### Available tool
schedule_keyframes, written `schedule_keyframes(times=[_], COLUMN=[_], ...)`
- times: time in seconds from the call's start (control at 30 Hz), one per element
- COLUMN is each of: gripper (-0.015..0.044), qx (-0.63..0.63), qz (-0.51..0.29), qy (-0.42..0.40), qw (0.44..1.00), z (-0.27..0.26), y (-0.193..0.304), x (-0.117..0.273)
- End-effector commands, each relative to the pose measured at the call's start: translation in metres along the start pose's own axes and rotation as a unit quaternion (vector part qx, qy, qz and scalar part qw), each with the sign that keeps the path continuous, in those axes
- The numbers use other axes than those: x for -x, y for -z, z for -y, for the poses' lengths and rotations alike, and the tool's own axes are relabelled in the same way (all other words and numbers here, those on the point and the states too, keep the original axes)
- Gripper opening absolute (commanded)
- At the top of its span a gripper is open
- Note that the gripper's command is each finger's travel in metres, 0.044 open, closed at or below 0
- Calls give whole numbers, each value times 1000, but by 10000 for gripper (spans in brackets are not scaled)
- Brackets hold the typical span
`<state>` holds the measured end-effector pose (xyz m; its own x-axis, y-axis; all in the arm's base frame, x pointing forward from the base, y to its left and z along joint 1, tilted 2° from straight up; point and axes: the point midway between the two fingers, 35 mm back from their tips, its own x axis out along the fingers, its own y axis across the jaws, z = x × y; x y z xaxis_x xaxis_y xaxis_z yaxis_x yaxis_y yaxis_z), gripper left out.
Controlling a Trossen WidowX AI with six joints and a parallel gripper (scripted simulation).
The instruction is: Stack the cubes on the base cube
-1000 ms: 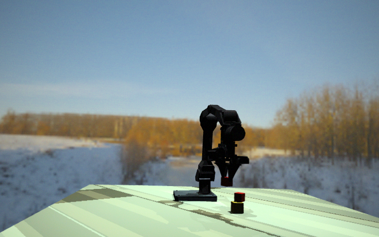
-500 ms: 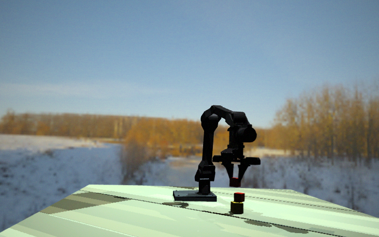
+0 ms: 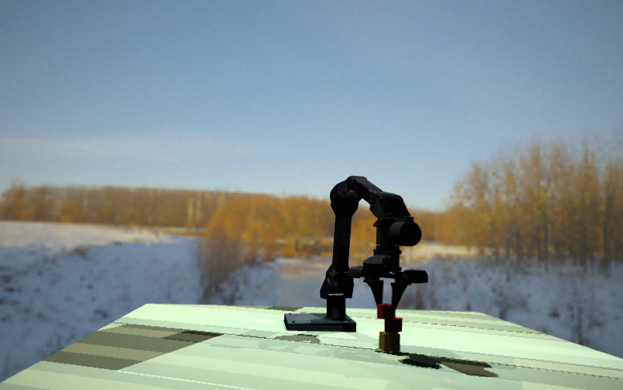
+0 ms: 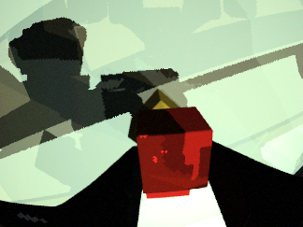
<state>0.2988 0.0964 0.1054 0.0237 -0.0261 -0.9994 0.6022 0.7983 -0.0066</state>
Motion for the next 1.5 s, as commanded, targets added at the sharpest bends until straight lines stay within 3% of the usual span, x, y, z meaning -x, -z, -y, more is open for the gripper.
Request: schedule_keyframes(times=[0.0,0.7,1.47], gripper=[105,105,105], qx=[3,1,0], qz=[1,1,1], qy=[0,0,0], qw=[1000,1000,1000], z=[0,-2,-2], y=[0,-1,-1], x=[-3,-31,-32])
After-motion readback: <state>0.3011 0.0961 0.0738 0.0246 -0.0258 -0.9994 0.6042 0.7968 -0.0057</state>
